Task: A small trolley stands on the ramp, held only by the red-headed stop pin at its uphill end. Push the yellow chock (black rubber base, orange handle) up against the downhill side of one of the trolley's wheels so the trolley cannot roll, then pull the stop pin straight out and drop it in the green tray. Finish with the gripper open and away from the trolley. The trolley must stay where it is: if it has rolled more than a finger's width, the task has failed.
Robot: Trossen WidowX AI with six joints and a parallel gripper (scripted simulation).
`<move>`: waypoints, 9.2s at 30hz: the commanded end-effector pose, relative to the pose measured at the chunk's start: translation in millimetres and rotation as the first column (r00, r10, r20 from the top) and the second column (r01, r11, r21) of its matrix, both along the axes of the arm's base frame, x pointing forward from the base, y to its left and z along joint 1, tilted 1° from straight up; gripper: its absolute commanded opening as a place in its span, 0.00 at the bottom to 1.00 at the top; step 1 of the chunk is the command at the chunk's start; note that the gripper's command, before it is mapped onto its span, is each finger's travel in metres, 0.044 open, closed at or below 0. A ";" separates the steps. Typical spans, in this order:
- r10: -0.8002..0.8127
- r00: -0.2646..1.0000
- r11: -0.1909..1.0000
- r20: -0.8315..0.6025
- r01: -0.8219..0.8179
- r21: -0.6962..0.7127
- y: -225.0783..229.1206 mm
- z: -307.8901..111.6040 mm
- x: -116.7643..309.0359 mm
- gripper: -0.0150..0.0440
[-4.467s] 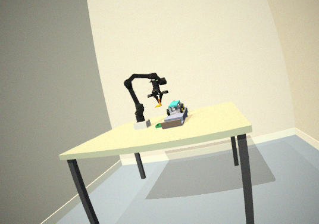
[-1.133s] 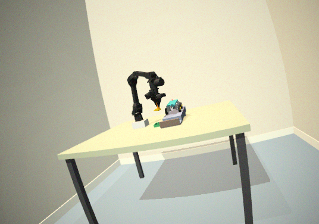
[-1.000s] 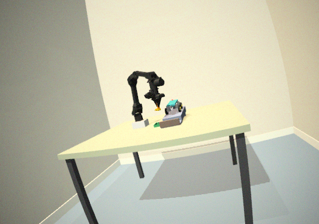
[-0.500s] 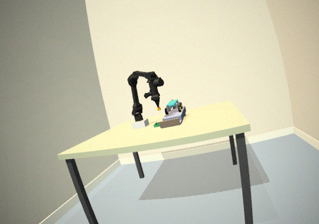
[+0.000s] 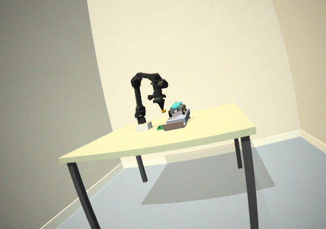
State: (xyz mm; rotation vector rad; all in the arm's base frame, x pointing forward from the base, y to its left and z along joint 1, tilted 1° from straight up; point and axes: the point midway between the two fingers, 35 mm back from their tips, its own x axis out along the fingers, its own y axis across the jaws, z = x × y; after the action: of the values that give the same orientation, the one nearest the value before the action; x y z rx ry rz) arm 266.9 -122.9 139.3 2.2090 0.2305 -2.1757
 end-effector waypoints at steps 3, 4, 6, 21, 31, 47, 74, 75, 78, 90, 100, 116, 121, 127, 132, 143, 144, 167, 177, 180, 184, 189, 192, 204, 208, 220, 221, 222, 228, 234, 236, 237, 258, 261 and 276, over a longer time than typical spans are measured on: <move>-0.004 1.000 1.000 0.006 0.004 0.002 2.0 -2.6 16.4 0.25; -0.004 1.000 1.000 0.006 0.004 0.002 2.3 -3.1 18.9 0.25; -0.004 1.000 1.000 0.007 0.004 0.002 2.6 -3.5 22.0 0.25; -0.004 1.000 1.000 0.007 0.004 0.003 3.7 -33.5 23.5 0.25; -0.004 1.000 1.000 0.007 0.004 0.003 6.0 -56.1 24.2 0.25; -0.004 1.000 1.000 0.006 0.004 0.004 15.2 -64.2 23.2 0.25; -0.004 1.000 1.000 0.007 0.004 0.005 37.5 -58.9 23.3 0.25; -0.004 1.000 1.000 0.007 0.004 0.005 38.4 -58.7 23.3 0.25; -0.004 1.000 1.000 0.007 0.004 0.005 40.9 -58.2 23.2 0.25; -0.002 1.000 1.000 0.010 0.002 -0.003 36.7 -58.0 24.1 0.34; -0.003 1.000 1.000 0.009 0.003 0.000 35.9 -51.9 24.1 0.58; -0.004 1.000 1.000 0.007 0.004 0.005 30.9 1.2 22.8 0.58; -0.007 1.000 1.000 0.006 0.007 0.002 30.7 -7.1 21.9 0.71; 0.197 0.978 0.980 0.070 -0.197 0.005 46.8 6.5 30.2 0.58; 0.444 0.889 0.894 0.113 -0.448 0.009 86.4 13.5 41.3 0.58; 0.850 0.485 0.498 0.205 -0.867 -0.016 181.6 27.7 45.7 0.58; 0.874 0.437 0.451 0.213 -0.892 -0.021 190.3 29.0 44.6 0.58; 0.961 0.000 0.022 0.276 -0.997 -0.077 265.6 30.9 26.0 0.58; 0.961 0.000 0.022 0.276 -0.997 -0.077 270.3 16.2 25.9 0.58; 0.961 0.000 0.022 0.276 -0.997 -0.077 271.5 12.5 25.5 0.58; 0.961 0.000 0.022 0.276 -0.997 -0.077 271.8 11.6 25.5 0.58; 0.961 0.000 0.022 0.276 -0.997 -0.077 272.8 8.4 25.8 0.58; 0.961 0.000 0.022 0.277 -0.997 -0.077 274.2 4.2 26.2 0.58; 0.961 0.000 0.022 0.277 -0.997 -0.077 279.2 -11.7 27.0 0.58; 0.961 0.000 0.022 0.277 -0.997 -0.077 280.8 -16.9 26.8 0.58; 0.960 -0.007 0.017 0.279 -0.996 -0.082 283.0 -23.3 26.7 0.49; 0.960 -0.007 0.017 0.279 -0.996 -0.082 283.0 -23.3 26.7 0.44; 0.960 -0.007 0.017 0.279 -0.996 -0.082 283.0 -23.3 26.7 0.40; 0.960 -0.007 0.017 0.279 -0.996 -0.082 283.0 -23.3 26.7 0.30; 0.960 -0.005 0.018 0.279 -0.997 -0.081 282.9 -22.2 26.5 0.25; 0.961 -0.004 0.019 0.278 -0.997 -0.079 282.7 -20.7 26.2 0.25; 0.961 -0.003 0.020 0.278 -0.997 -0.079 282.6 -19.8 26.1 0.25; 0.961 0.000 0.022 0.277 -0.997 -0.076 278.9 -4.3 23.7 0.25; 0.961 0.000 0.022 0.277 -0.997 -0.076 278.4 -2.1 23.7 0.25; 0.961 0.000 0.022 0.277 -0.997 -0.076 275.8 7.9 23.7 0.25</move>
State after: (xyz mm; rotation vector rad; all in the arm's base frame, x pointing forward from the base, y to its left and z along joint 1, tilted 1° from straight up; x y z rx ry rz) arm 290.1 151.8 142.6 1.3231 1.4565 -0.9646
